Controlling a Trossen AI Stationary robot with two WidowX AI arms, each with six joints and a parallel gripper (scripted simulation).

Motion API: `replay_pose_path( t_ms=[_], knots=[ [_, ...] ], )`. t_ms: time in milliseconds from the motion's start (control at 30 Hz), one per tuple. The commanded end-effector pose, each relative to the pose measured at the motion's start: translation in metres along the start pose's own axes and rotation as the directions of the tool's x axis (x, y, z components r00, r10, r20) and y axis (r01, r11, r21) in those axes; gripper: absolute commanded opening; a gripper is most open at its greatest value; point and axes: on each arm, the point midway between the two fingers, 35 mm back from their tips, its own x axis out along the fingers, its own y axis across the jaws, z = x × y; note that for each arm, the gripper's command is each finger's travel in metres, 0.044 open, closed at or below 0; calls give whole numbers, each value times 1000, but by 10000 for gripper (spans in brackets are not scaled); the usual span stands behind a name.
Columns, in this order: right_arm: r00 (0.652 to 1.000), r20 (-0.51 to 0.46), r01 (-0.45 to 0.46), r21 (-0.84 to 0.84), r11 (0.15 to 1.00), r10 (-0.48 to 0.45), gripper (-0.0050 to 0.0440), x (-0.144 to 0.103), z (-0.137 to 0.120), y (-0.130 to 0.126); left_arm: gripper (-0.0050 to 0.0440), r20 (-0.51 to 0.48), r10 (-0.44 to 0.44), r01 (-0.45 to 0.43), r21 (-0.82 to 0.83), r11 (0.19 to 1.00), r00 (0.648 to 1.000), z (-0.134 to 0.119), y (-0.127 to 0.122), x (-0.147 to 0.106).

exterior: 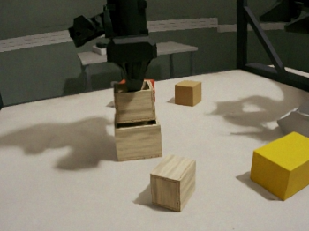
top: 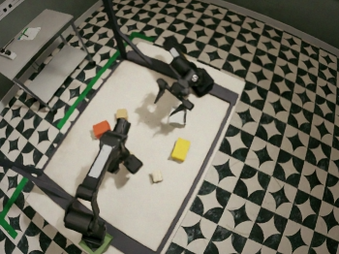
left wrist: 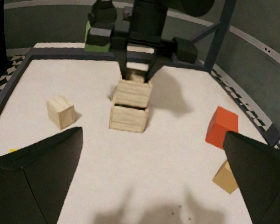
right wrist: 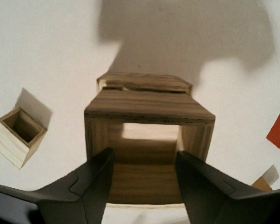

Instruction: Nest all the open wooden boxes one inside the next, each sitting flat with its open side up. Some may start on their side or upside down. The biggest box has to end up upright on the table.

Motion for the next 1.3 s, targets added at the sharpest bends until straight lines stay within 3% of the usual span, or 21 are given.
replay_pose_path(
  t_ms=[0,1267],
  knots=[
    [1000,-5,3,1,1000,-3,254,1,-1,0,400,-2,-1,1,-3,1000,1000,-1,0,0],
    [1000,-5,3,0,1000,-3,254,31,-3,0,400,-2,-1,1,-3,1000,1000,-1,0,0]
  ],
)
